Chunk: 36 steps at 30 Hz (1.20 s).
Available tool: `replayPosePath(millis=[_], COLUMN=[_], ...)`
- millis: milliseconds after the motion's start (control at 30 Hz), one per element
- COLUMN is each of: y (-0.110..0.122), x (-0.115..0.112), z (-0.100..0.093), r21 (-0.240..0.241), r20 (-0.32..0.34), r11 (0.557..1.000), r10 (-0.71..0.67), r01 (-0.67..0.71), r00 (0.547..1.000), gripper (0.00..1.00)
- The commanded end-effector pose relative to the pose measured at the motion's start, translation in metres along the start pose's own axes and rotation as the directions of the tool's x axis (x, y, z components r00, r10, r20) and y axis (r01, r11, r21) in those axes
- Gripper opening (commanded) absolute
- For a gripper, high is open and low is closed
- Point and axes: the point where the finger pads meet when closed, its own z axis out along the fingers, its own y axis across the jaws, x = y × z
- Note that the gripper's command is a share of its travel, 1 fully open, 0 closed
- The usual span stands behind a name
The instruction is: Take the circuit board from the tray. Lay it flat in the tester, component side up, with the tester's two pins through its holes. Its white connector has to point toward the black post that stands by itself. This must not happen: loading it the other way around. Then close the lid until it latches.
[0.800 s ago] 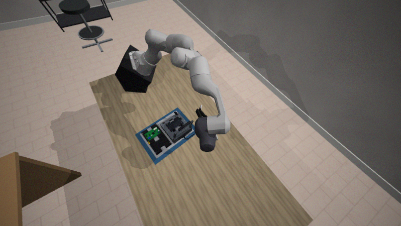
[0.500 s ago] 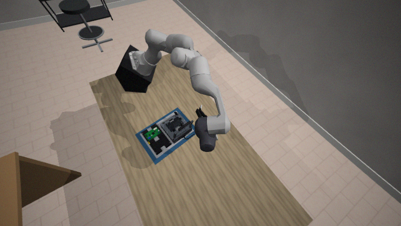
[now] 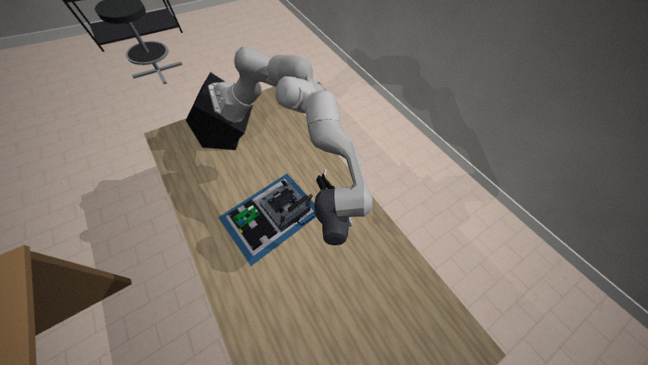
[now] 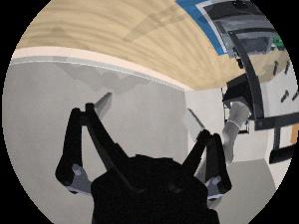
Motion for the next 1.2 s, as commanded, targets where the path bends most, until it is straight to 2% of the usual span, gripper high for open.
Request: replayPosePath(millis=[0, 300, 800, 867, 1167], y=[0.001, 0.007, 0.030, 0.030, 0.038], x=[-0.004, -0.021, -0.098, -0.098, -0.124], z=[-0.002, -0.012, -0.056, -0.056, -0.070], r21=[0.000, 0.000, 0.000, 0.000, 0.000], r20=[0.000, 0.000, 0.000, 0.000, 0.000], r11=[1.000, 1.000, 1.000, 1.000, 1.000], r10=[0.000, 0.000, 0.000, 0.000, 0.000], r01=[0.000, 0.000, 0.000, 0.000, 0.000], r00=[1.000, 1.000, 1.000, 1.000, 1.000], gripper=[1.00, 1.00, 1.00, 1.00, 1.00])
